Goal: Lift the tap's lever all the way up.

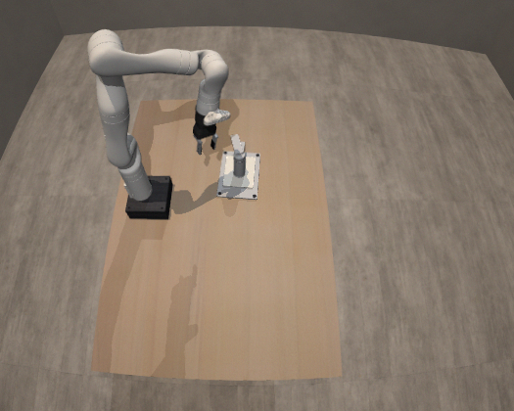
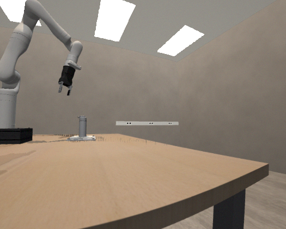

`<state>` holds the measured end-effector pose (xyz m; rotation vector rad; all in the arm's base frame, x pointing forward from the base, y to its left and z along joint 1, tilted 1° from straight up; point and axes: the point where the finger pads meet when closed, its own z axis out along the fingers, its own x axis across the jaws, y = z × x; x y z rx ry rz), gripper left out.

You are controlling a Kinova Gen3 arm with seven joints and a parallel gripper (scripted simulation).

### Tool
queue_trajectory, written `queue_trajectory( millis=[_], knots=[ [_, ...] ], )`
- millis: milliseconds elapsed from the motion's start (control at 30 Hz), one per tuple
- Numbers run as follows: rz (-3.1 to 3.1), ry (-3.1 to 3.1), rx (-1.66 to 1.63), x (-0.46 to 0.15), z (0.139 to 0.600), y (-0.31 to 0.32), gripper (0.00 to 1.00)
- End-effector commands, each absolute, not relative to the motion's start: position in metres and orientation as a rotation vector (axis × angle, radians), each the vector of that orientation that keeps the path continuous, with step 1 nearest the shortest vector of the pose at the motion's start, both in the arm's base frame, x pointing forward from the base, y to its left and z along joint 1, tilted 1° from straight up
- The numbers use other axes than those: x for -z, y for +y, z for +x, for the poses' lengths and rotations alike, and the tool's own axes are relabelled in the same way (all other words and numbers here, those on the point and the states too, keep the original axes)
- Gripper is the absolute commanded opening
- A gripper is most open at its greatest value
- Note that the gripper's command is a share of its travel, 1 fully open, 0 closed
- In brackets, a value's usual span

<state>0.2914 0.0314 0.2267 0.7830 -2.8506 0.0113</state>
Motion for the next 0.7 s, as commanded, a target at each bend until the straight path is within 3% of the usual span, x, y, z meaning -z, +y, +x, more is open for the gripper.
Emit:
queue_trajectory(
  millis=[0, 667],
  knots=[
    [0.677, -2.916, -0.052, -0.214, 0.323, 0.057, 1.00],
    [0.350, -3.098, -0.009, -0.173, 0.388, 0.165, 1.00]
  ],
)
